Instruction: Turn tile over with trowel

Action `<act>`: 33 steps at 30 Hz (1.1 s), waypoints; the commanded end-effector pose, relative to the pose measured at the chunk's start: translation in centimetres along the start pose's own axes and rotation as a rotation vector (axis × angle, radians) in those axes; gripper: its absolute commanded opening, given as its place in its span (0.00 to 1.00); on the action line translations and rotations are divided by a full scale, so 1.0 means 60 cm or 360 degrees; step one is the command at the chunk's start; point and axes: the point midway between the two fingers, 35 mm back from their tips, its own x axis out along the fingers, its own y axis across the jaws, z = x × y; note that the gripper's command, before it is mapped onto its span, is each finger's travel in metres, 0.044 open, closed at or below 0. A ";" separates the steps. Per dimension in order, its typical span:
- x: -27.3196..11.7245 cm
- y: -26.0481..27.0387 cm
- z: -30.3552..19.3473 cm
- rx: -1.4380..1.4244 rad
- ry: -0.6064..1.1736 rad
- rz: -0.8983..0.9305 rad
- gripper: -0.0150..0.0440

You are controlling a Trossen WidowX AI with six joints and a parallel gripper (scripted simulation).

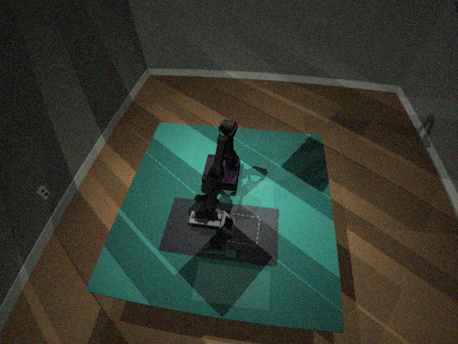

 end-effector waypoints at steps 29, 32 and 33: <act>-0.020 0.038 -0.041 -0.0003 -0.0002 0.0037 0.25; -0.028 0.046 -0.018 -0.0003 -0.0001 0.0037 0.25; -0.031 0.048 -0.010 -0.0002 -0.0001 0.0038 0.25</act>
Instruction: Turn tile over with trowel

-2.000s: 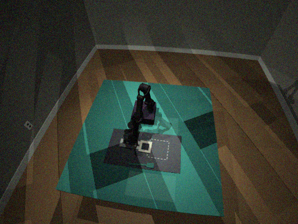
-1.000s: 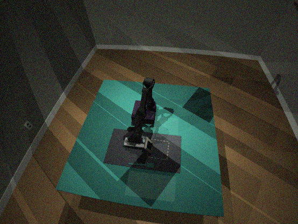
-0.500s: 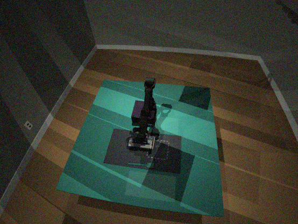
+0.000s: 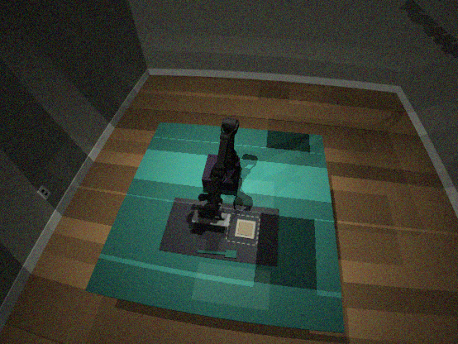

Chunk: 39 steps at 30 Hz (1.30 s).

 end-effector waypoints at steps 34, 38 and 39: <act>-0.023 0.034 0.043 -0.0013 0.0004 0.0056 0.25; -0.023 0.034 0.043 -0.0013 0.0004 0.0056 0.25; -0.023 0.034 0.043 -0.0013 0.0004 0.0056 0.25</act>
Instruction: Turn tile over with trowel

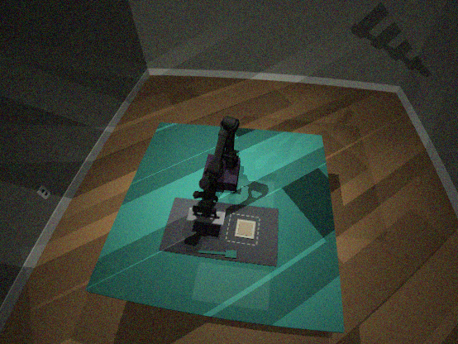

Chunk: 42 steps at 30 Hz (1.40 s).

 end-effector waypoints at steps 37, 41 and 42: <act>0.035 -0.013 -0.184 -0.0570 0.0580 -0.0080 0.25; 0.036 -0.020 -0.234 -0.0715 0.0742 -0.0084 0.25; 0.036 -0.023 -0.247 -0.0751 0.0783 -0.0084 0.25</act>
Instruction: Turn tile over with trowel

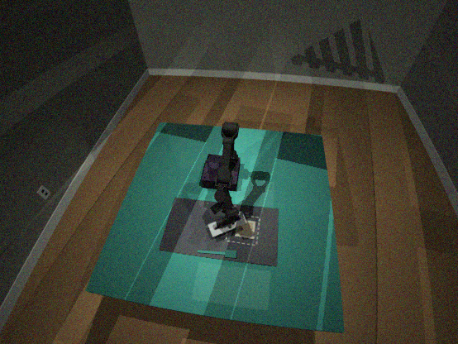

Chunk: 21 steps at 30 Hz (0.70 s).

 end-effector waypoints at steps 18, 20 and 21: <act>0.070 0.040 -0.259 -0.0788 0.0851 0.0093 0.25; 0.072 0.040 -0.285 -0.0855 0.0932 0.0109 0.25; 0.073 0.039 -0.298 -0.0888 0.0972 0.0117 0.25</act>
